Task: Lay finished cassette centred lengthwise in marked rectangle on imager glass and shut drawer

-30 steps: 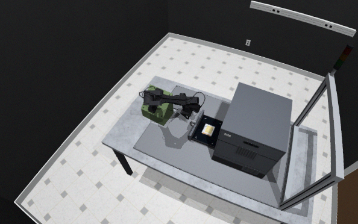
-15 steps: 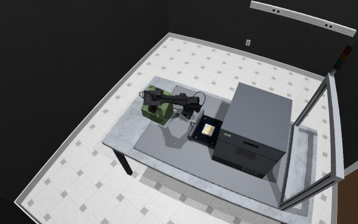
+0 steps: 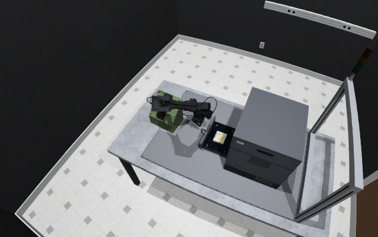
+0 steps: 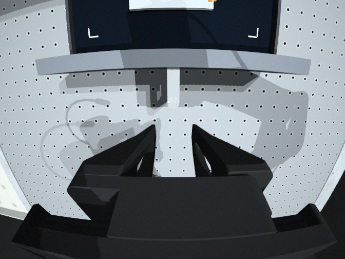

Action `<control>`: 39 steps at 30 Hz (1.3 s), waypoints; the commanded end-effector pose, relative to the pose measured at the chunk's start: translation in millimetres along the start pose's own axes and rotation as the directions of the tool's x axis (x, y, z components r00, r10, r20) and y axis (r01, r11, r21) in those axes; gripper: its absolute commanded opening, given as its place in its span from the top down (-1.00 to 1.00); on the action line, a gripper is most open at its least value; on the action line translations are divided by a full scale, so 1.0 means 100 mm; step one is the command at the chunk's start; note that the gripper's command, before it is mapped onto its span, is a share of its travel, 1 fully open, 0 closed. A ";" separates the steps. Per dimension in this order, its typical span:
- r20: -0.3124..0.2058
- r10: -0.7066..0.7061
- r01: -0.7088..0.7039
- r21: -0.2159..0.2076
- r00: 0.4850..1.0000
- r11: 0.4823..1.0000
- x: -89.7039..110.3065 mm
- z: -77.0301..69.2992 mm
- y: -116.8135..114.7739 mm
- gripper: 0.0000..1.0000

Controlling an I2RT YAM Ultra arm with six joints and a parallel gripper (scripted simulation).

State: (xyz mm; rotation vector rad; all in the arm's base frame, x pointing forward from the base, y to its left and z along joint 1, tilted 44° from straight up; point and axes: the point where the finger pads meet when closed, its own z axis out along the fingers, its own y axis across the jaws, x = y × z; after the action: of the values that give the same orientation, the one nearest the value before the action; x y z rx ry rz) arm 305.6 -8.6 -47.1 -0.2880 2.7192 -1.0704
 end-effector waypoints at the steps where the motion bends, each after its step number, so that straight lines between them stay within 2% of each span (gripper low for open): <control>1: 0.053 0.013 -0.013 -0.009 0.998 1.000 -0.13 -0.11 0.00 0.30; 27: 0.053 0.014 -0.013 -0.009 0.998 1.000 -0.13 -0.11 0.00 0.30; 30: 0.007 -0.010 0.010 0.000 1.000 1.000 0.02 0.04 0.01 0.30; 33: 0.005 -0.009 0.009 0.000 1.000 1.000 0.01 0.07 0.02 0.30; 34: 0.030 0.001 -0.001 -0.004 1.000 1.000 -0.08 0.02 0.02 0.30; 36: 0.002 -0.012 0.012 0.000 1.000 1.000 0.03 0.11 0.02 0.30; 39: 0.007 -0.007 0.007 -0.002 1.000 1.000 0.00 0.14 0.02 0.30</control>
State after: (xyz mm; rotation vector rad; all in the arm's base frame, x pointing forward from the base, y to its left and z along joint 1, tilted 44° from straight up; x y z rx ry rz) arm 305.4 -16.0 -54.0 -0.2892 2.7256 -1.0763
